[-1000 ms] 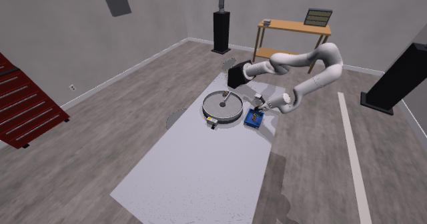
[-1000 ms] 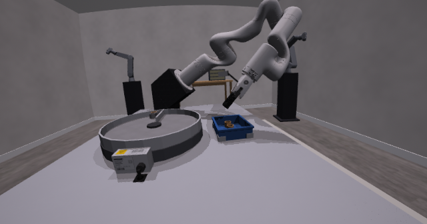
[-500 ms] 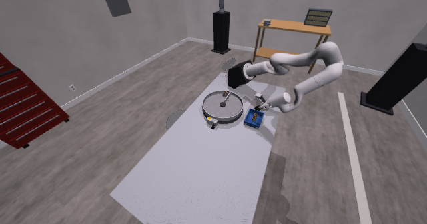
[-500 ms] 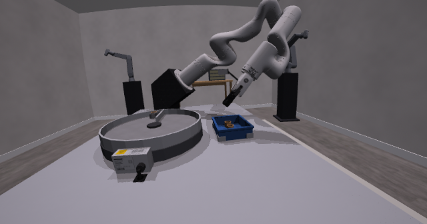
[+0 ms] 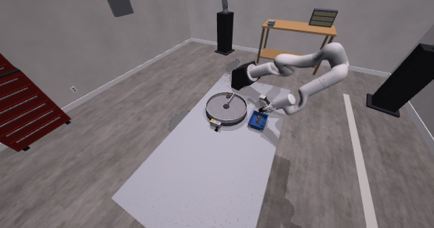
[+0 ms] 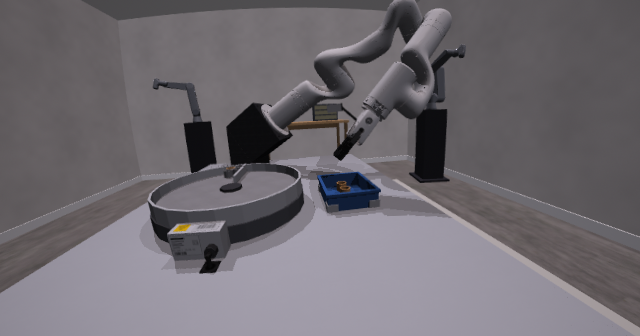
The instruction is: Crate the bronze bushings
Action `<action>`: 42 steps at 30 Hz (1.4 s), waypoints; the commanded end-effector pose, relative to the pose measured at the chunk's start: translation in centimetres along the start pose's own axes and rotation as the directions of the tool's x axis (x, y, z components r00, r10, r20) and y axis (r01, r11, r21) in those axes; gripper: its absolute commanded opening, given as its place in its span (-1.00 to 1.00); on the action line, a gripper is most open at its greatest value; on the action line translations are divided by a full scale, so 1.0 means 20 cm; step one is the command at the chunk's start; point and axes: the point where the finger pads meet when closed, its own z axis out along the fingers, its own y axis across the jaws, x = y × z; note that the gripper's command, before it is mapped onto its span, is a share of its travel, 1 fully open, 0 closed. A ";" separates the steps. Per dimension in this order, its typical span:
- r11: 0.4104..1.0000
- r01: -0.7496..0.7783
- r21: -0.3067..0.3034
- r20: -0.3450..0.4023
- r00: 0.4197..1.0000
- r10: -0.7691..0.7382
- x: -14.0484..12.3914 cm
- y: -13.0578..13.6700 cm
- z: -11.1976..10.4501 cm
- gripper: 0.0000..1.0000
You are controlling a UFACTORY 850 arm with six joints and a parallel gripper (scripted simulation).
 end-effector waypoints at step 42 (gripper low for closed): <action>0.967 -0.196 -0.165 -0.017 0.980 0.196 0.43 0.08 0.36 -0.79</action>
